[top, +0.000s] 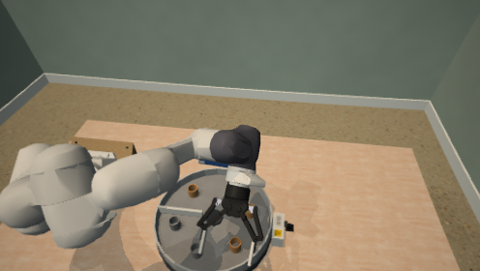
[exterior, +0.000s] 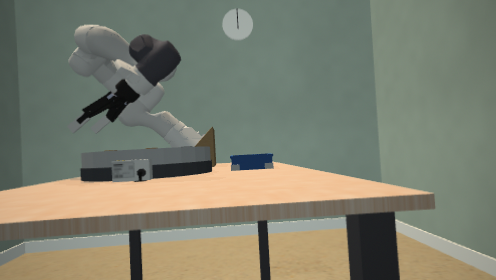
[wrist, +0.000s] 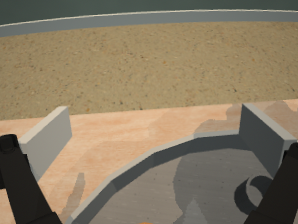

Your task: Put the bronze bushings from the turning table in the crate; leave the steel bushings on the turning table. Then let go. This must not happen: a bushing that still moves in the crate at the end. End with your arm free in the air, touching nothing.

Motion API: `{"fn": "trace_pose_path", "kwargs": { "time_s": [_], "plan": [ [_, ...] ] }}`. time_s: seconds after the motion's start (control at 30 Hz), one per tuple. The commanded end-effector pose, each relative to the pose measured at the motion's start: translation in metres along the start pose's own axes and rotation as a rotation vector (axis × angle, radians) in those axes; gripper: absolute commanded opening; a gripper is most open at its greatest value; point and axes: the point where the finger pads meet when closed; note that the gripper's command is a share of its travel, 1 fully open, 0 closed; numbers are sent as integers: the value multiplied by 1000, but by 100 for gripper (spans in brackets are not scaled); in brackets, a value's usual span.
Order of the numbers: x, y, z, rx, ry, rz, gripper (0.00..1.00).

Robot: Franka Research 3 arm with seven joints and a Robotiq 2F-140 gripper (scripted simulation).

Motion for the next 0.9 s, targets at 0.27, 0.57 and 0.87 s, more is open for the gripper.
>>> {"fn": "trace_pose_path", "kwargs": {
  "time_s": [0.27, 0.57, 0.87],
  "plan": [
    [16, -7, -4, -89, -39, -18, 100],
    [31, -14, -3, -166, -56, -34, 100],
    [31, -14, -3, -166, -56, -34, 100]
  ]
}}
Point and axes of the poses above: the point where the finger pads meet when closed, its own y axis out along the fingers, its own x axis across the jaws, z = x × y, and after that the axes turned 10 degrees about y, right-handed
